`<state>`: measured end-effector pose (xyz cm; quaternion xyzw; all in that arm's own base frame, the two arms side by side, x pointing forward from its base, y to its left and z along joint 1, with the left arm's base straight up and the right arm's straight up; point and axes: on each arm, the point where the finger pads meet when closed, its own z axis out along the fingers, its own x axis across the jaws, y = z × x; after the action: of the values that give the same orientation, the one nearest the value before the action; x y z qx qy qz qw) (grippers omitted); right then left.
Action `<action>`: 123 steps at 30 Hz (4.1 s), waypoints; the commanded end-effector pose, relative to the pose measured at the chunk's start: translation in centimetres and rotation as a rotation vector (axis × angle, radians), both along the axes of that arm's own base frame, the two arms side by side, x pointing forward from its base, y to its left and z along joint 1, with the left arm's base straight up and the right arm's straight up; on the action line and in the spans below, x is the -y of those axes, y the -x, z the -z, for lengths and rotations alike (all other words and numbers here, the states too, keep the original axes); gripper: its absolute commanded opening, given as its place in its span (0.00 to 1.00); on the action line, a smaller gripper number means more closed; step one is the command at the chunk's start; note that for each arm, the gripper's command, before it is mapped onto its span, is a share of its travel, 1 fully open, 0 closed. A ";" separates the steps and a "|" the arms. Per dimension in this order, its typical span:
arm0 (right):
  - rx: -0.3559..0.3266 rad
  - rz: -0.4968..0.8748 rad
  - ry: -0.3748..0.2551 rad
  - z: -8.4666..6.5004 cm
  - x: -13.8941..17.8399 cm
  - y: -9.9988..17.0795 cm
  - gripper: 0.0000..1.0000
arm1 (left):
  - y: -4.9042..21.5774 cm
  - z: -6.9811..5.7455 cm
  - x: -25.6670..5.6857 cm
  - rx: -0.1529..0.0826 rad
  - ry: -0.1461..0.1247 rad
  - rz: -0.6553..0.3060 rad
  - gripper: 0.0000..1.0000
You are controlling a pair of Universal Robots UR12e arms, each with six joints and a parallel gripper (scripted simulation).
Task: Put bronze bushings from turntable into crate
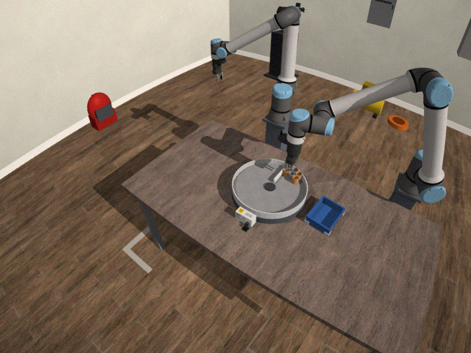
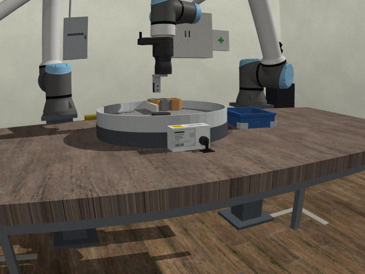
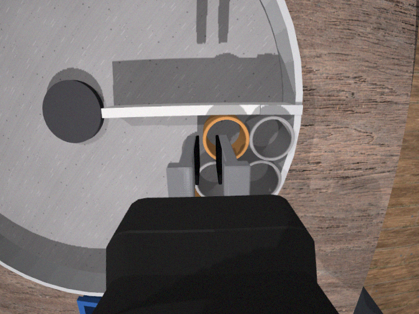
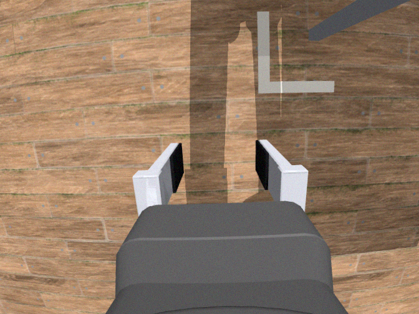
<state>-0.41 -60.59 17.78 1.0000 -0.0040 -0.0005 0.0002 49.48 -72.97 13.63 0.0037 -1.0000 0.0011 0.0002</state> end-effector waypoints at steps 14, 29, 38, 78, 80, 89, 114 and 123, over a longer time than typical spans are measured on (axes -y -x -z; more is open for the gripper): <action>0.001 0.000 0.000 0.1 -0.2 0.1 1.00 | 0.0 -0.3 0.5 0.001 0.004 0.001 0.36; 0.001 0.000 0.000 0.1 -0.2 0.1 1.00 | 0.0 -0.2 0.4 0.001 0.003 0.001 0.36; 0.001 0.000 0.000 0.1 -0.2 0.1 1.00 | 0.0 -0.2 0.4 0.001 0.003 0.001 0.36; 0.001 0.000 0.000 0.1 -0.2 0.1 1.00 | 0.0 2.1 0.4 0.002 0.005 0.000 0.36; 0.001 0.000 0.000 0.1 -0.2 0.1 1.00 | 0.0 2.1 0.4 0.002 0.005 0.000 0.36; 0.001 0.000 0.000 0.1 -0.2 0.1 1.00 | 0.0 2.1 0.4 0.002 0.005 0.000 0.36; 0.001 0.000 0.000 0.1 -0.2 0.1 1.00 | 0.0 1.9 0.4 0.002 0.005 0.000 0.36; 0.001 0.000 0.000 0.1 -0.2 0.1 1.00 | 0.0 1.9 0.4 0.002 0.005 0.000 0.36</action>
<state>-0.41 -60.59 17.78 1.0000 -0.0040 -0.0005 0.0002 49.45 -73.12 11.20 0.0034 -1.0000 0.0004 0.0005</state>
